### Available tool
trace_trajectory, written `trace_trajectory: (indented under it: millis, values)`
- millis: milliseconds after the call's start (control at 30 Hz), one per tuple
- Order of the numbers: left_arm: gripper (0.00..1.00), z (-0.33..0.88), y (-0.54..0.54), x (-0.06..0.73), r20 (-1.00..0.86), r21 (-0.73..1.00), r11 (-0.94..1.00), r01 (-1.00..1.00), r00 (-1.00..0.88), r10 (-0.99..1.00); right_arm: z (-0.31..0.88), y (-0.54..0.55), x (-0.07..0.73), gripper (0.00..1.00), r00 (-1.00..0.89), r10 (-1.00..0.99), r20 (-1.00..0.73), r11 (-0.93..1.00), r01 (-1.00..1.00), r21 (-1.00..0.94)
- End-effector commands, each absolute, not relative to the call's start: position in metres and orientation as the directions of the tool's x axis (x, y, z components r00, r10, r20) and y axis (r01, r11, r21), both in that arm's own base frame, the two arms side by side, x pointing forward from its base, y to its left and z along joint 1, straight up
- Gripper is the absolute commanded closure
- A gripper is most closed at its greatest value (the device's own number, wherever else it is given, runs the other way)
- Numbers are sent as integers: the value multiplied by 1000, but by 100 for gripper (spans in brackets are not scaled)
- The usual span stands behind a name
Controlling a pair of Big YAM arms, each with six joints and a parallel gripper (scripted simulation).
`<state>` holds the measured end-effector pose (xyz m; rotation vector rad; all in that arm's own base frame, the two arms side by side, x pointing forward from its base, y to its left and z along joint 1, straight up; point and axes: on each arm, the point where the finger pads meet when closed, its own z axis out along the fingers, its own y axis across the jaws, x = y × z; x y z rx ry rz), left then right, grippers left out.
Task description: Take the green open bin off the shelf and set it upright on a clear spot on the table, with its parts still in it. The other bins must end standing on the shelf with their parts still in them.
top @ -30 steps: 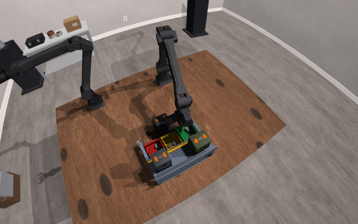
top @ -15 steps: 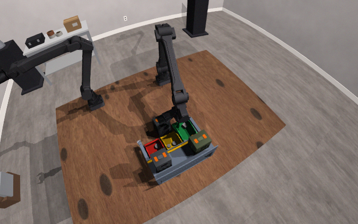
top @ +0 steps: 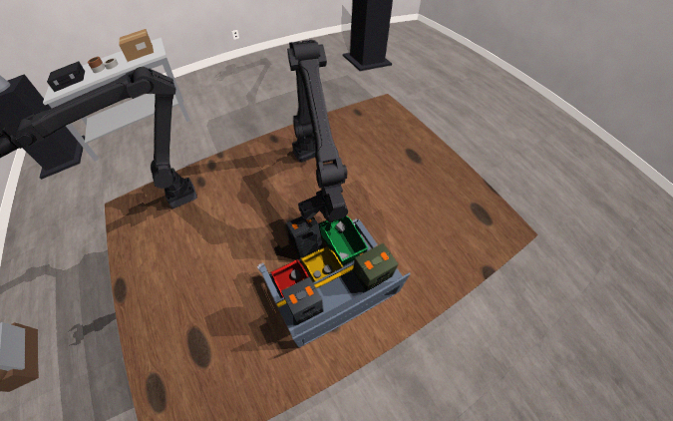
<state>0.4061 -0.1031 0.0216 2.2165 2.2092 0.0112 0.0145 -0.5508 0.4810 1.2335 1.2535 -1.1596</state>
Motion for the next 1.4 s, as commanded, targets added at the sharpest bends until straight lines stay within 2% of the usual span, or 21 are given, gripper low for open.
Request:
trace_trajectory:
  millis: [0,467,567,667,1367]
  values:
    - [100,36,-106,413,-16,67,11,998,-10,1000,501,-545,9,0,0,0,-1000,17,1000,0]
    - [100,34,-108,384,-17,65,6,998,-5,1000,501,-545,9,0,0,0,-1000,17,1000,0]
    - [100,50,-115,404,-31,111,7,994,-3,1000,501,-545,9,0,0,0,-1000,17,1000,0]
    - [100,34,-110,379,-17,65,3,998,-1,1000,501,-545,9,0,0,0,-1000,17,1000,0]
    - [100,31,-108,372,-15,55,4,998,-3,1000,501,-545,9,0,0,0,-1000,17,1000,0]
